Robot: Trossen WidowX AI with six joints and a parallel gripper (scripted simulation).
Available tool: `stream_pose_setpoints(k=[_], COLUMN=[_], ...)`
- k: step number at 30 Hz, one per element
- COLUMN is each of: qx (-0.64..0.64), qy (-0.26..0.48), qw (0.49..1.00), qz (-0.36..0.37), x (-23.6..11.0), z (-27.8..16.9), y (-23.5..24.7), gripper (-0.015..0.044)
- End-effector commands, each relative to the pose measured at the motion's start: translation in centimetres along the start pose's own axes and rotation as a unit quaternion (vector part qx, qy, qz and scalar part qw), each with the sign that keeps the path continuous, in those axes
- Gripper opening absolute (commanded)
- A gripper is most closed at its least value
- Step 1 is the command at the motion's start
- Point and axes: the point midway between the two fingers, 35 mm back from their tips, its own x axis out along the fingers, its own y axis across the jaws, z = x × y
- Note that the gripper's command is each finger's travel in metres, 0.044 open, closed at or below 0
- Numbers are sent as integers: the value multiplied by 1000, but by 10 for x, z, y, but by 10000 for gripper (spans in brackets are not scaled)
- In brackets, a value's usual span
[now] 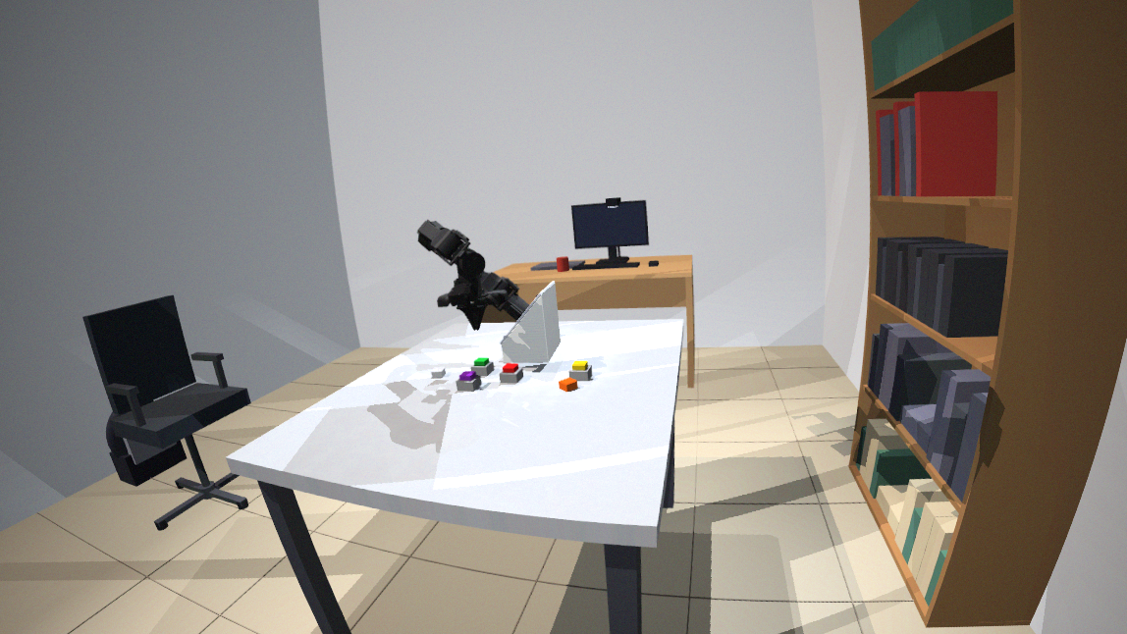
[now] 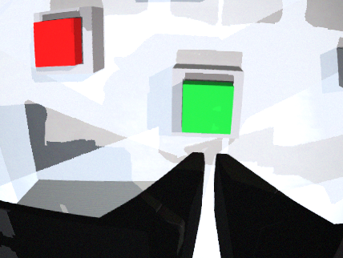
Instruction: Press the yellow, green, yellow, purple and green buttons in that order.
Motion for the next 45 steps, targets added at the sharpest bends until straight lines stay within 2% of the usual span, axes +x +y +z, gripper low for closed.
stream_pose_setpoints(k=[1, 3, 5, 29, 45], qx=[-2, -2, -1, -1, -1], qy=[3, 3, 3, 3, 3], qw=[1000, 1000, 1000, 1000, 1000], qz=[-1, -3, -5, -5, -6], x=[29, 51, 59, 92, 93], z=[-3, -4, -5, -5, -5], y=[0, -1, -2, -3, -3], gripper=[20, 20, 20, 20, 20])
